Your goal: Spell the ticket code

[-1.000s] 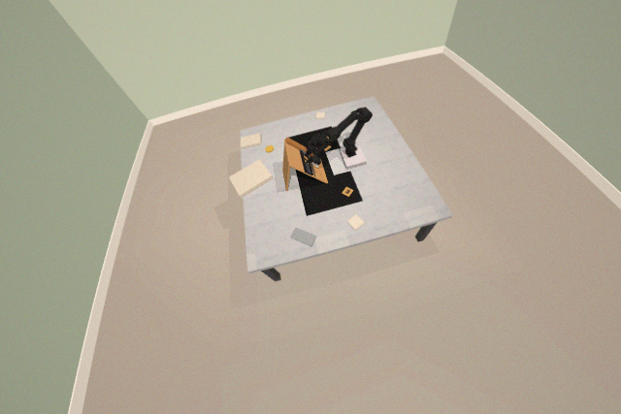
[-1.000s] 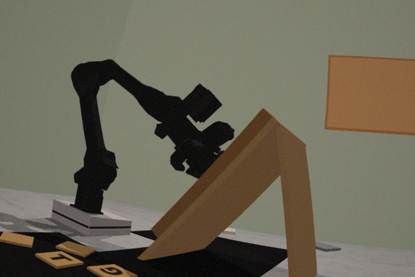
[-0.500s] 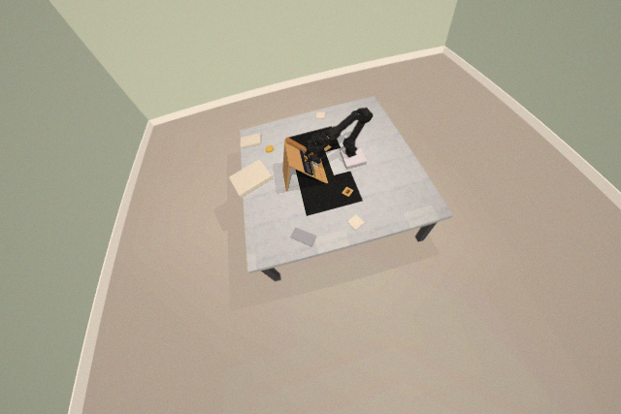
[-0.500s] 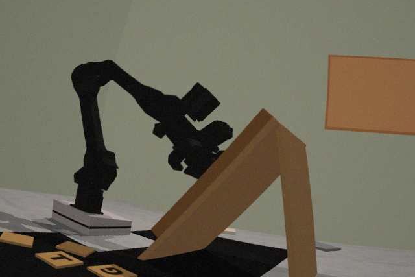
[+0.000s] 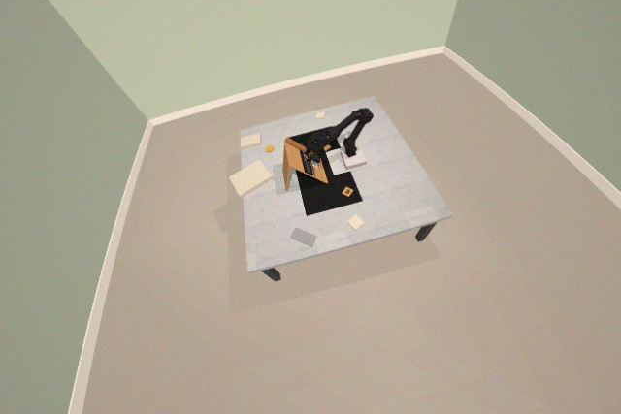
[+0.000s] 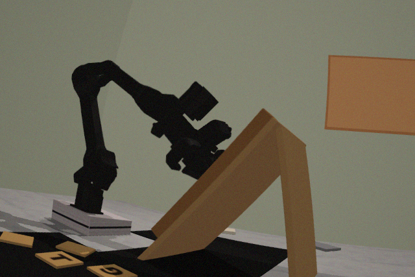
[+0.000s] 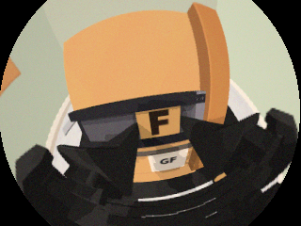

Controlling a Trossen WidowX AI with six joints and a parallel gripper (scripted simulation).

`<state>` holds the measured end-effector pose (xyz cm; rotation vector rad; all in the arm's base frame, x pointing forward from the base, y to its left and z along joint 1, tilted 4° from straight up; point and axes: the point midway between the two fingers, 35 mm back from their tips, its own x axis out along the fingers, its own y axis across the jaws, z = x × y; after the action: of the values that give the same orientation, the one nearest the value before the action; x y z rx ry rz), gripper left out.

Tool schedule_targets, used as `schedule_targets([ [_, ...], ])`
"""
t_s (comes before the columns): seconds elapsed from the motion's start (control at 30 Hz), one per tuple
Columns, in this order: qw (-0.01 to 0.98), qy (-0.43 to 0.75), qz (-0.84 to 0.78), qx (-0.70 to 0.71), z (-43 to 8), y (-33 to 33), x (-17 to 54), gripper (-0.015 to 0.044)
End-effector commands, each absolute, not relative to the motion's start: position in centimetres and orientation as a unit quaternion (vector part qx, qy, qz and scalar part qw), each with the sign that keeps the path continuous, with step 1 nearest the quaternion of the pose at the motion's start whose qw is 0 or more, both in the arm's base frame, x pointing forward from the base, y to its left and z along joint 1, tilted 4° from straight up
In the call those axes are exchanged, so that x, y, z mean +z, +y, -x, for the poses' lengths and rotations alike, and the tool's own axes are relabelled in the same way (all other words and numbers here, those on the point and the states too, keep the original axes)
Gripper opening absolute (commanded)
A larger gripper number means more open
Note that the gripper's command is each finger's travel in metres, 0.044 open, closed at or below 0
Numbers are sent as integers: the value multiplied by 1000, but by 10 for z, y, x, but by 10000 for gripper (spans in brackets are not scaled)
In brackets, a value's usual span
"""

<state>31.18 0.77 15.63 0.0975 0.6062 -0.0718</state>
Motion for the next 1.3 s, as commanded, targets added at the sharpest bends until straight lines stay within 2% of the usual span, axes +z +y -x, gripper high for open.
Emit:
schedule_targets([
  [0.0,953,298,-47,-33,-312,7,156,0],
  [0.73,953,298,-46,-33,-311,-3,156,0],
  [1.1,953,298,-47,-33,-307,-3,158,289],
  [1.27,953,298,-46,-33,-302,-2,162,295],
])
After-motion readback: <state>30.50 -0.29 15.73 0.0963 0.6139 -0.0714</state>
